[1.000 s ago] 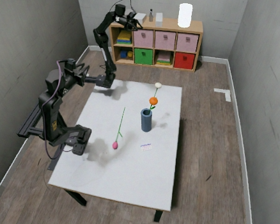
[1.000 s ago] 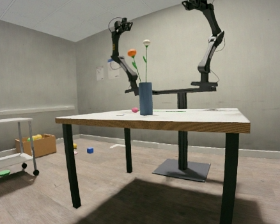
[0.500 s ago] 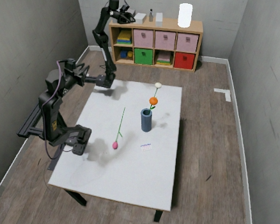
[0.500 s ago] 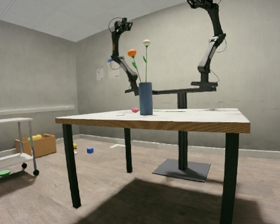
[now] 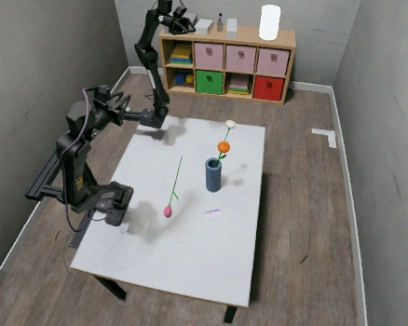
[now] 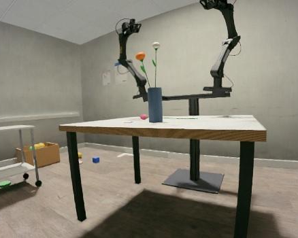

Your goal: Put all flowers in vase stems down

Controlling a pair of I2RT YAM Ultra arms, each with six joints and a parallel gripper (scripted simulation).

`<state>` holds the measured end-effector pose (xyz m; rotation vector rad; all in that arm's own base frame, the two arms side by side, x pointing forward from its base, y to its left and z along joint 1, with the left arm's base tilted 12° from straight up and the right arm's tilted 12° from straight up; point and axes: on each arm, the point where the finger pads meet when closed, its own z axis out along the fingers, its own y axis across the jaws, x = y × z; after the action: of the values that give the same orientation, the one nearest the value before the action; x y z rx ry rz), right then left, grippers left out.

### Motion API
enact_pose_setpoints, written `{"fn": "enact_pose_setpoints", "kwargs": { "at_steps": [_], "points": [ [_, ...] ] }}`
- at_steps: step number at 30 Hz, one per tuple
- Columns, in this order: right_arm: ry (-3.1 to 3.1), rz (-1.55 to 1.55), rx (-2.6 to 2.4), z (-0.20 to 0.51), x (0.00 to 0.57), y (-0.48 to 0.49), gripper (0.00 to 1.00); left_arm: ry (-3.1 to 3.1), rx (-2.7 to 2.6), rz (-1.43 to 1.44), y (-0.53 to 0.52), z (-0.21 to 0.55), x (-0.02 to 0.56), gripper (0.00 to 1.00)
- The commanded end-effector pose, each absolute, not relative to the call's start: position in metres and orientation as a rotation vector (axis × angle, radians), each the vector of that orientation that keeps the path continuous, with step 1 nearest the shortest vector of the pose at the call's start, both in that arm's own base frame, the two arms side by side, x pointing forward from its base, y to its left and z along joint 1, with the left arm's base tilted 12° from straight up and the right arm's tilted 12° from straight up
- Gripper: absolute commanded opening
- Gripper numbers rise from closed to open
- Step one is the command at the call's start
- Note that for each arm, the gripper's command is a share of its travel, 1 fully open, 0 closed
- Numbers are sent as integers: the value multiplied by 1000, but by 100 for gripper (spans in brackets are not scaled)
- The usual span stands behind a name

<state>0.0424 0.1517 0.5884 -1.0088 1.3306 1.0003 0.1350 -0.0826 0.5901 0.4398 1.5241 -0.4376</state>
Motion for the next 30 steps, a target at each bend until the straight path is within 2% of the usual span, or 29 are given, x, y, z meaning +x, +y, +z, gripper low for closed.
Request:
{"fn": "enact_pose_setpoints", "kwargs": {
  "at_steps": [1, 30],
  "points": [
    [1324, 1011, -997, 595, 42, 154, 30, 1534, 436, -443, -84, 591, 136, 60],
    [1372, 910, -897, 595, 62, 147, 30, 1561, 265, -273, -53, 591, 151, 60]
  ]
}}
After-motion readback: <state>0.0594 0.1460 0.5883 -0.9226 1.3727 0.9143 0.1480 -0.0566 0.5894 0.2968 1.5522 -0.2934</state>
